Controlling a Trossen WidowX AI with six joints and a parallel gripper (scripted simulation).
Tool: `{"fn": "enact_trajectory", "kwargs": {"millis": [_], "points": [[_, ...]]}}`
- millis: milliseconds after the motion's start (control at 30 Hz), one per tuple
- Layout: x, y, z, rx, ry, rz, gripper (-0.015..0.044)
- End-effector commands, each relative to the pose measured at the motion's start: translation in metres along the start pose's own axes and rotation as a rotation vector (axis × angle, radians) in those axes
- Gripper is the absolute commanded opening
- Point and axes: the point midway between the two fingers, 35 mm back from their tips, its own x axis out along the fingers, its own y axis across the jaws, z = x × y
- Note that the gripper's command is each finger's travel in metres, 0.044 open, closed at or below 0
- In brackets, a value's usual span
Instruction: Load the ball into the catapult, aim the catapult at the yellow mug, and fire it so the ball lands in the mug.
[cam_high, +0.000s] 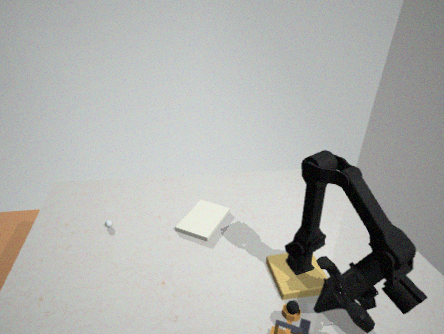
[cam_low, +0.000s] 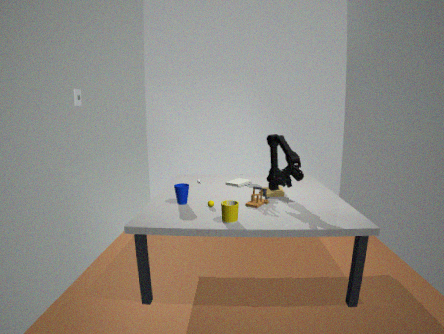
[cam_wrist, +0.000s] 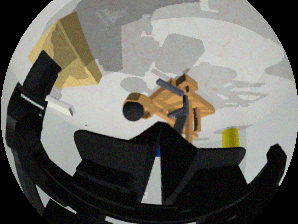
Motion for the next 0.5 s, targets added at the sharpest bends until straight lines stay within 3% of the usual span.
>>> {"fn": "enact_trajectory", "kwargs": {"millis": [0,467], "points": [[0.007,0.002,0.005,-0.012,0.007,0.005,0.0],[0.024,0.004,0.021,-0.012,0.008,0.006,0.0]]}}
